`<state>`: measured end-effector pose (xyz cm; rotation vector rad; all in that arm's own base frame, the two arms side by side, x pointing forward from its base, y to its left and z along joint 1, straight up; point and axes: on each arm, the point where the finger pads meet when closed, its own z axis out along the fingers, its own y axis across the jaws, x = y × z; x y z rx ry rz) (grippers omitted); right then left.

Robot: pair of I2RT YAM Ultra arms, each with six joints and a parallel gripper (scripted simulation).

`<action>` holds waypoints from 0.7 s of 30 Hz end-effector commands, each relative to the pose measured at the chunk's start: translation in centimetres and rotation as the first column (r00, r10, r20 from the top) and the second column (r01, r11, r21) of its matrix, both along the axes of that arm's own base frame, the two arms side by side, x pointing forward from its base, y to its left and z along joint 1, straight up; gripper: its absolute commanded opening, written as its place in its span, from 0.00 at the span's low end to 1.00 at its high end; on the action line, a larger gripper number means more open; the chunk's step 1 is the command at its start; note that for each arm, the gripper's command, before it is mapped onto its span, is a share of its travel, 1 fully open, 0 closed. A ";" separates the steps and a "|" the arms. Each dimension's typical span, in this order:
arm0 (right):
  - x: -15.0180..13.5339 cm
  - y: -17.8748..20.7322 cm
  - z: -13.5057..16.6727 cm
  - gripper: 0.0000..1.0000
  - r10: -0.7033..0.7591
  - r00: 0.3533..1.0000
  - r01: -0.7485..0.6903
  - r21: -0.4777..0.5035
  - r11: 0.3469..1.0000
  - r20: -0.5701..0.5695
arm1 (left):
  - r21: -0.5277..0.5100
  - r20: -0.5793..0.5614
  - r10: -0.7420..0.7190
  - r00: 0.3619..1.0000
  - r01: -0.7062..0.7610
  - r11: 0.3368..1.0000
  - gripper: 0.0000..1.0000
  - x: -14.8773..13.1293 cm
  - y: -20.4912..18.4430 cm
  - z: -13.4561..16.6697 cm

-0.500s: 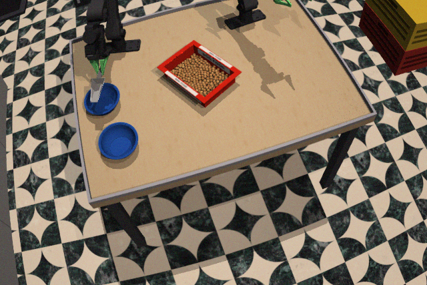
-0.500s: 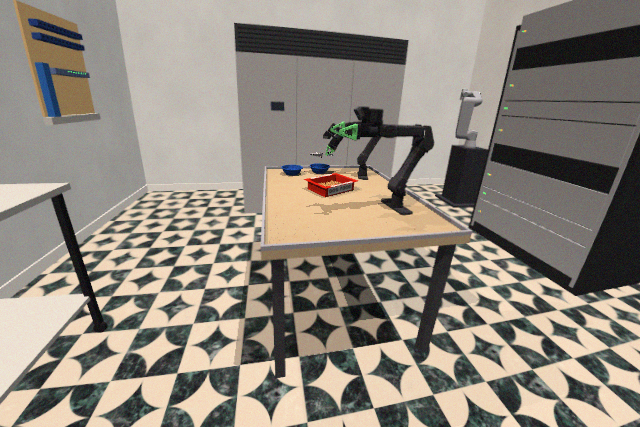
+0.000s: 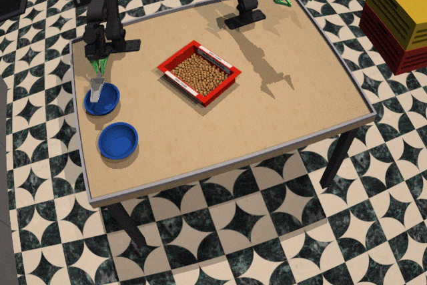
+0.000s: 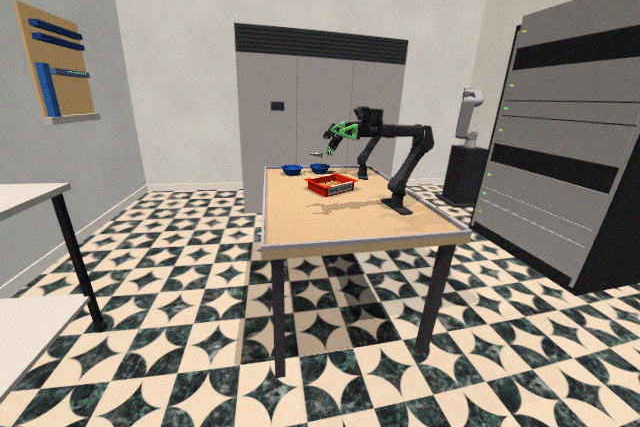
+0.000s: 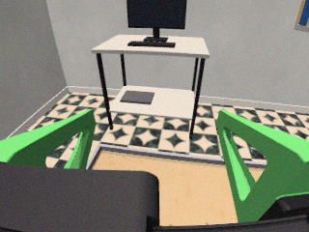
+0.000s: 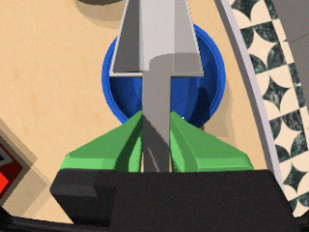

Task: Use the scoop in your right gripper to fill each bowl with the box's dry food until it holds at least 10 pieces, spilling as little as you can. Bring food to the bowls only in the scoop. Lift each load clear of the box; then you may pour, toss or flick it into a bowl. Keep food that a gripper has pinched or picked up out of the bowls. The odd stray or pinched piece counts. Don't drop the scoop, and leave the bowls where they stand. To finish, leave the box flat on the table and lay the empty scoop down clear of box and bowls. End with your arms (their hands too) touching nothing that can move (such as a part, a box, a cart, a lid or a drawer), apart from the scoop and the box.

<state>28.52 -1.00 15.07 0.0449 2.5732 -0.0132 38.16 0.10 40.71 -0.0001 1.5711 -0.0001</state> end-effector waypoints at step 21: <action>0.6 0.0 1.2 0.00 0.000 0.999 0.000 -0.002 1.000 0.043 | 0.000 0.029 0.000 1.000 0.000 1.000 1.00 -0.4 0.0 1.2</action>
